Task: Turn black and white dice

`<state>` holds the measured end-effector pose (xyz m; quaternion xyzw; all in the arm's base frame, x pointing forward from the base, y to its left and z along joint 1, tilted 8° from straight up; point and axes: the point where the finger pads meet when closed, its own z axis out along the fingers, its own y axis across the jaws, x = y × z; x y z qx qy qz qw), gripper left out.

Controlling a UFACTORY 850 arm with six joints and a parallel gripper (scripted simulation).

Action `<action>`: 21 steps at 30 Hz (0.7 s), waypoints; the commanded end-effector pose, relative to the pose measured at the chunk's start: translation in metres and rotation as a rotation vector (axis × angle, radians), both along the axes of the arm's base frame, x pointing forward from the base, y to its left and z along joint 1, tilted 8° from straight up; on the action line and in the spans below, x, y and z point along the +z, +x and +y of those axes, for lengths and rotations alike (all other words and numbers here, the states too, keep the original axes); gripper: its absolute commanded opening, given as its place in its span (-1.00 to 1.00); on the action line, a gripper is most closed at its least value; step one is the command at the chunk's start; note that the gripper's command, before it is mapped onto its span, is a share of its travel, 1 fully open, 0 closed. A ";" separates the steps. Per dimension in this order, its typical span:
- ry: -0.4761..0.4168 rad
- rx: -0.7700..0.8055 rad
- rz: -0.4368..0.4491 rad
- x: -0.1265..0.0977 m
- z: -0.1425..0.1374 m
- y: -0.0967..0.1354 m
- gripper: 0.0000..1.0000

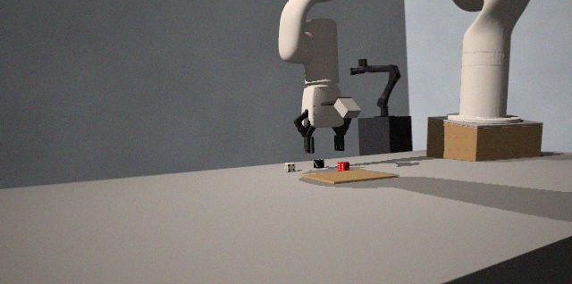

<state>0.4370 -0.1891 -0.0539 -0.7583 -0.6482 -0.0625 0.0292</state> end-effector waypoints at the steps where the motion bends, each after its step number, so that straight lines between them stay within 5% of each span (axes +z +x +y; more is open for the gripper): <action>1: -0.001 0.000 -0.002 0.001 0.000 0.001 1.00; 21: -0.001 0.000 -0.002 0.001 -0.001 0.015 1.00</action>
